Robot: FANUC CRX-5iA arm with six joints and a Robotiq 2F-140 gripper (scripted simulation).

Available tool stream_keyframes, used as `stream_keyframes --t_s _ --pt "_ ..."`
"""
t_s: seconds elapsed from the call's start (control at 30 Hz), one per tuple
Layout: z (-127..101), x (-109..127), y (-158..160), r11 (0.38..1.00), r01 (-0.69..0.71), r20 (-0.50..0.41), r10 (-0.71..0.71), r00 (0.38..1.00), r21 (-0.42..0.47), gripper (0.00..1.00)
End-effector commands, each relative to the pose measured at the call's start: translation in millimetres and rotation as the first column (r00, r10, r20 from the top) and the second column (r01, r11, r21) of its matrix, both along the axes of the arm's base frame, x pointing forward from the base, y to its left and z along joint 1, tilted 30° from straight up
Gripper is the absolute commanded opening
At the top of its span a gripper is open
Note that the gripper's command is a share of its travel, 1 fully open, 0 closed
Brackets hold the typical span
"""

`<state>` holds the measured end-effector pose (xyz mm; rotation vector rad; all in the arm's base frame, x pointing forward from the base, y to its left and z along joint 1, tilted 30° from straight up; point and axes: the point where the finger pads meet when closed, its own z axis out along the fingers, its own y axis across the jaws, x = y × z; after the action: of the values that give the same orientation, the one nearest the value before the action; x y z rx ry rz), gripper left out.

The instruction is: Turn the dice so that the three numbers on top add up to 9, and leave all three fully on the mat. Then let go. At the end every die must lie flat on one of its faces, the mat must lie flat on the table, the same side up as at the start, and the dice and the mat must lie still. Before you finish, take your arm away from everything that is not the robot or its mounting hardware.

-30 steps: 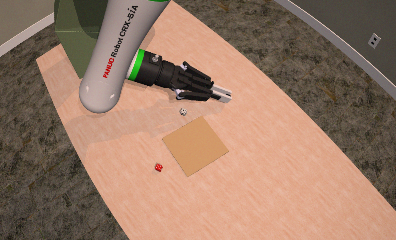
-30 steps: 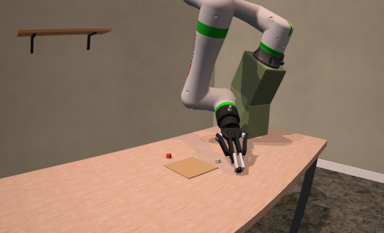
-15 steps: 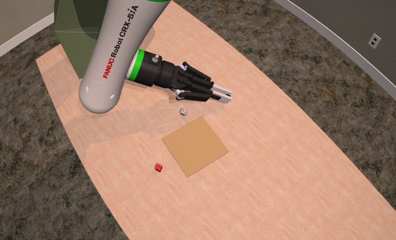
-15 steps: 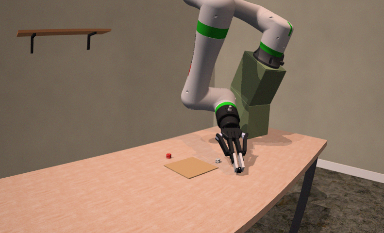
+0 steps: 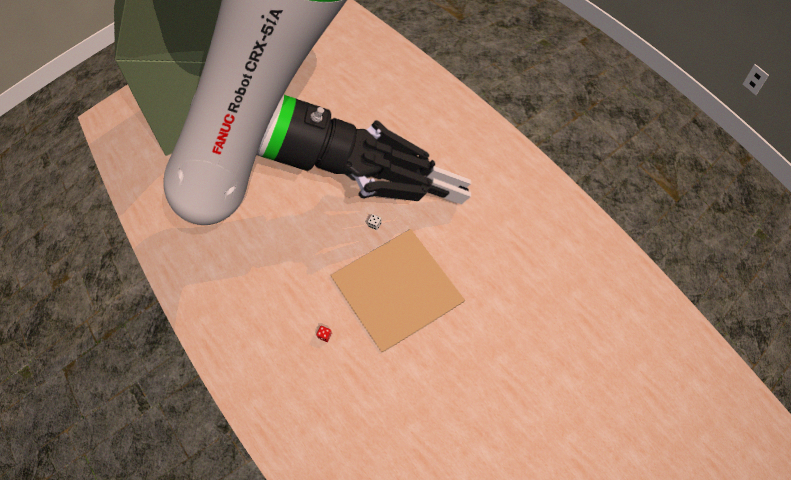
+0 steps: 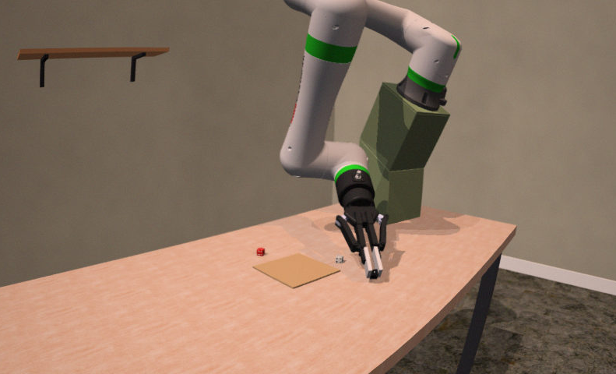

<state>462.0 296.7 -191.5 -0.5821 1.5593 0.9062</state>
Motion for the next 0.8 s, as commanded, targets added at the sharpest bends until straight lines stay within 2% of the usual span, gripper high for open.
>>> stream_keyframes --t_s 0.0,0.77 --pt "0.0 0.0 -0.1 1.0 0.0 0.0 0.0 1.0 0.0 0.07" --pt "-9.0 1.1 4.9 1.0 0.0 0.0 0.0 1.0 0.0 0.07"
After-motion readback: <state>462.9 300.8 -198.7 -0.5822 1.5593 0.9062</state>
